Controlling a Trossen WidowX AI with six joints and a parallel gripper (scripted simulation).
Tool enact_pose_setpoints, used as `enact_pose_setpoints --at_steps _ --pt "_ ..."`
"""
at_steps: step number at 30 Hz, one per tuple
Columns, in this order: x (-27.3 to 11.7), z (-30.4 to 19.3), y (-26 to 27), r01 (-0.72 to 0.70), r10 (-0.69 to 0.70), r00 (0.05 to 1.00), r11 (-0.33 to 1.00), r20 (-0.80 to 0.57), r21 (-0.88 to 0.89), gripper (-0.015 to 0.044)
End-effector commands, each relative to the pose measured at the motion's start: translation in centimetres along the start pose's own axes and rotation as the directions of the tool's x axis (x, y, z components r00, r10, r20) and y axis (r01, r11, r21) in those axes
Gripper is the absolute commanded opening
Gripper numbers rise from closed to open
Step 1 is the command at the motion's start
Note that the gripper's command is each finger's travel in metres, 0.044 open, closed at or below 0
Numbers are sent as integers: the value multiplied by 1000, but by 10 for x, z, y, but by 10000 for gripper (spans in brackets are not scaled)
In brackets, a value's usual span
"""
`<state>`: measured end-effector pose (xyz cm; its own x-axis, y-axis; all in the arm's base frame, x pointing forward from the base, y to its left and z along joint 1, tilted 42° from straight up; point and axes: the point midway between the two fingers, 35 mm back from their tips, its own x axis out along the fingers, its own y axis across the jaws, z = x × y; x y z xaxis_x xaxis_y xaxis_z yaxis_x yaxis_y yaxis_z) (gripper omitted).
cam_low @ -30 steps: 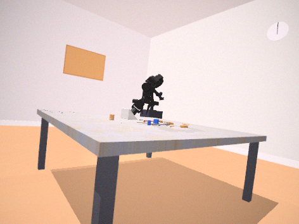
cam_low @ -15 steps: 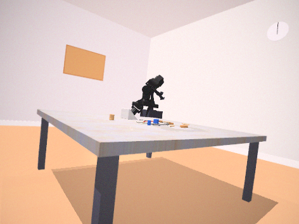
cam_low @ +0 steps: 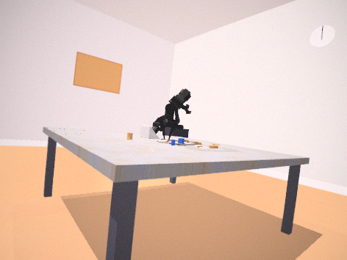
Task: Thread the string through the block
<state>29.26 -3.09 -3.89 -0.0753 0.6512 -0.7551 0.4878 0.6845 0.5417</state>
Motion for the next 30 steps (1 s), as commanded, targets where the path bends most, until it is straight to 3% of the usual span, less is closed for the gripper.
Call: enact_pose_setpoints --at_steps 1,10,15,30 --pt "6 -1 0 -5 5 1000 1000 -1 4 122" --pt "17 -2 0 -6 6 1000 1000 -1 4 122" --pt "15 -2 0 -1 1 1000 1000 -3 0 0" --pt "7 -1 0 0 0 1000 1000 -2 0 0"
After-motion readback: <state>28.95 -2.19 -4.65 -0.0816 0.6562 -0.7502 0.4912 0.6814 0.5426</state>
